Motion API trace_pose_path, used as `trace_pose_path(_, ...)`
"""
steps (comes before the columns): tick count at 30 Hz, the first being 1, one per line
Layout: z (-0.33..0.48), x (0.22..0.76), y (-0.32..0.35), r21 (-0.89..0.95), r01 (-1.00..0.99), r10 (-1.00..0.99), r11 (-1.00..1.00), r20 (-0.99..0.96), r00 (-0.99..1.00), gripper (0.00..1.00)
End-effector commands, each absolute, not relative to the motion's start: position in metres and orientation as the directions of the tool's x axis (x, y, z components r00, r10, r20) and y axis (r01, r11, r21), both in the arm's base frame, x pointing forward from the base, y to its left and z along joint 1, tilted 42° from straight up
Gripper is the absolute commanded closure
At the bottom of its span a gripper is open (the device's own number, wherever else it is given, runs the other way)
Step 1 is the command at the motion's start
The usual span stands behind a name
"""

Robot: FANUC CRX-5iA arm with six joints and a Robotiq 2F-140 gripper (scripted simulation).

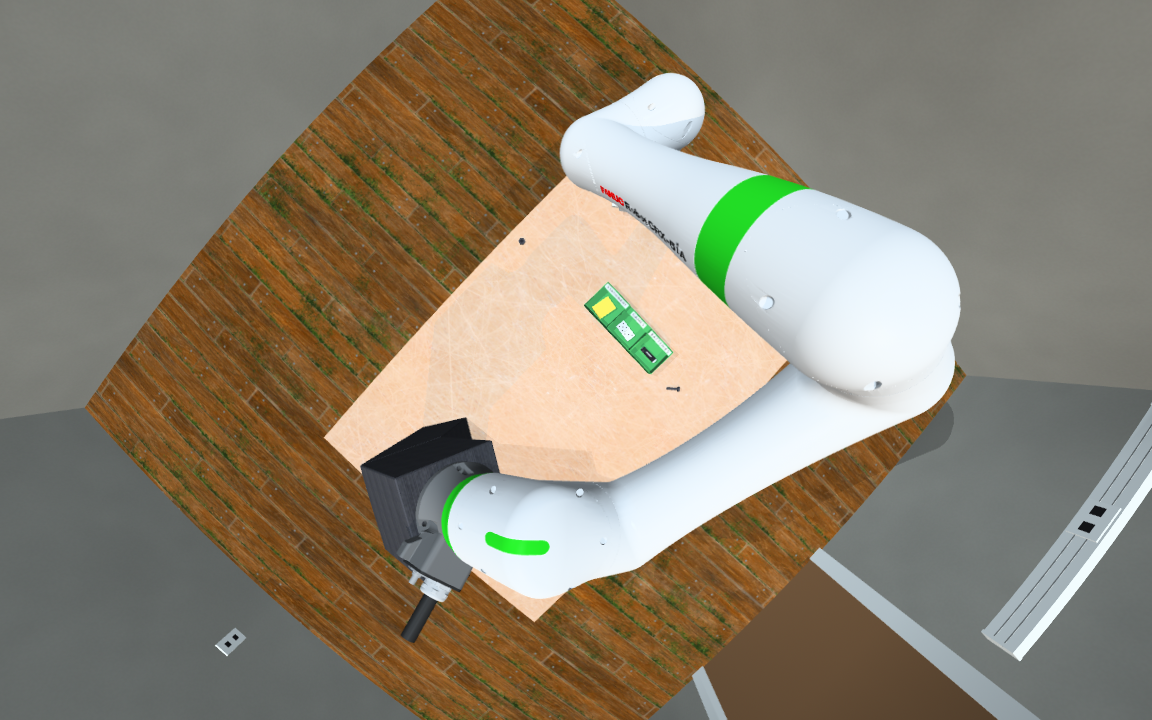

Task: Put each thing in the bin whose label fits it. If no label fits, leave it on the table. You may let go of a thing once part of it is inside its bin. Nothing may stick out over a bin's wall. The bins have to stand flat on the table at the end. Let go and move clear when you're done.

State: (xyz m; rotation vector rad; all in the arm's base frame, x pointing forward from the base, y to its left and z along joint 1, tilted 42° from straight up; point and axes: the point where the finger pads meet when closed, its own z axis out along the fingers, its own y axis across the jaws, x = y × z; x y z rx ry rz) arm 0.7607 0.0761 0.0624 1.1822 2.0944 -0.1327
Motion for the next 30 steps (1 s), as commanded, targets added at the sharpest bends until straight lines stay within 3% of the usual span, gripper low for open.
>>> trace_pose_path(1,0.056,0.741,0.063,0.143,0.721,0.609,0.678,-0.659,-0.442,0.80)
trace_pose_path(13,0.040,0.694,0.030,-0.116,0.509,0.314,0.853,-0.665,-0.677,0.80)
trace_pose_path(14,0.038,0.689,0.027,-0.188,0.432,0.219,0.882,-0.648,-0.729,0.80)
trace_pose_path(30,0.016,0.622,-0.019,-0.479,0.036,-0.227,0.877,-0.479,-0.848,0.80)
